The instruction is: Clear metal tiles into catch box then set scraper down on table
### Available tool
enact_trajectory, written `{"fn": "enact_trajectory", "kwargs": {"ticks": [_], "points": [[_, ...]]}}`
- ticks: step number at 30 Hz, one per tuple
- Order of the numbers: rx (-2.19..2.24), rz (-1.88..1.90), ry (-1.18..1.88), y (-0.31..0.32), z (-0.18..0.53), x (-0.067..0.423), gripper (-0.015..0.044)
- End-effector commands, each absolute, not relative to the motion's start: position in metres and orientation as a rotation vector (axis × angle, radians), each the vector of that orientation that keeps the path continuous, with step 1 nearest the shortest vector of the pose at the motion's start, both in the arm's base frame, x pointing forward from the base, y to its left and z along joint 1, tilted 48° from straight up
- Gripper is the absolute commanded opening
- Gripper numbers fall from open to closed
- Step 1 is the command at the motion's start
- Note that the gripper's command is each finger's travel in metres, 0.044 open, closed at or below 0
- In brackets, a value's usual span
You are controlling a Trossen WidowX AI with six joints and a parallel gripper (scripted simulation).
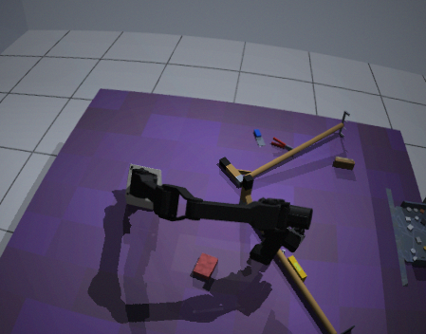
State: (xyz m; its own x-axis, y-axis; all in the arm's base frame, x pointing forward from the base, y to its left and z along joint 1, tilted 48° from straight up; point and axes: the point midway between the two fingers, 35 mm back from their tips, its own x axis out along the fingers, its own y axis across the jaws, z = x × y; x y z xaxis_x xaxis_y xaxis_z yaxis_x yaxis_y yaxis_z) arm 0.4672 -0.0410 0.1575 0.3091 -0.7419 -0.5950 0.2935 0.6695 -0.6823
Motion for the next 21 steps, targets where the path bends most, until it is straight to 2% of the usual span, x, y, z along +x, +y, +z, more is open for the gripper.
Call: {"fn": "enact_trajectory", "kwargs": {"ticks": [1, 21], "points": [[-0.503, -0.721, 1.056, -0.049, 0.149, 0.467, 0.0], [-0.499, -0.733, 1.046, -0.082, 0.123, 0.466, 0.0]]}}
